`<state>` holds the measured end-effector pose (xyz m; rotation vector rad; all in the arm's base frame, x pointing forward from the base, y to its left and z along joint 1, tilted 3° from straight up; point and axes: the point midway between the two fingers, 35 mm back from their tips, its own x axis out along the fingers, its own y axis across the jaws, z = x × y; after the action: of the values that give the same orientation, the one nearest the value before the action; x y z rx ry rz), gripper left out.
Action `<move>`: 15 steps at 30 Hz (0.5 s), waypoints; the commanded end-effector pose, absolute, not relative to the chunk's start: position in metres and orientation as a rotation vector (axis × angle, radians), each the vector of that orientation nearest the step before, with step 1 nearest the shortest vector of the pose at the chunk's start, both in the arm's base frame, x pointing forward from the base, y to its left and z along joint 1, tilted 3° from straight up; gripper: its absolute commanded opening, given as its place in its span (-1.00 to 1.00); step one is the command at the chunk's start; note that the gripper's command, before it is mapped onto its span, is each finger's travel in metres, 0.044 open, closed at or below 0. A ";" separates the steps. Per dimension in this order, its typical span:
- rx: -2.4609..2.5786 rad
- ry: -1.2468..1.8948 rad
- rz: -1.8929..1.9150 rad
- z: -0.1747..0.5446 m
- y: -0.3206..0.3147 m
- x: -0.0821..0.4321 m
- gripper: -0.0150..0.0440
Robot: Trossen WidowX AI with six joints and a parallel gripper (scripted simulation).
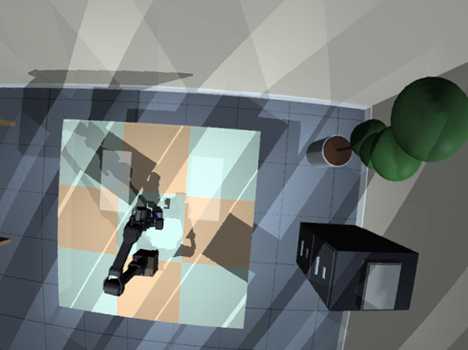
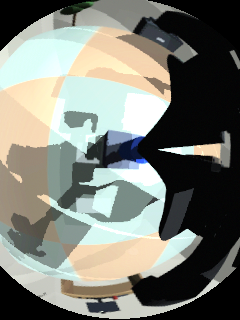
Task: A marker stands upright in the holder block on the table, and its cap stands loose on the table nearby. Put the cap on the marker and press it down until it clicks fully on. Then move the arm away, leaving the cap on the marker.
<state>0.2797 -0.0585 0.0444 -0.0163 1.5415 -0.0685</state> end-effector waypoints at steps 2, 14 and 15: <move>-0.016 1.541 -0.068 0.045 -0.058 0.279 -0.49; -0.016 1.540 -0.068 0.135 -0.054 0.278 -0.49; -0.016 1.540 -0.068 0.135 -0.054 0.278 -0.49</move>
<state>0.2817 -0.0548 0.1300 -0.0222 1.5204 -0.0668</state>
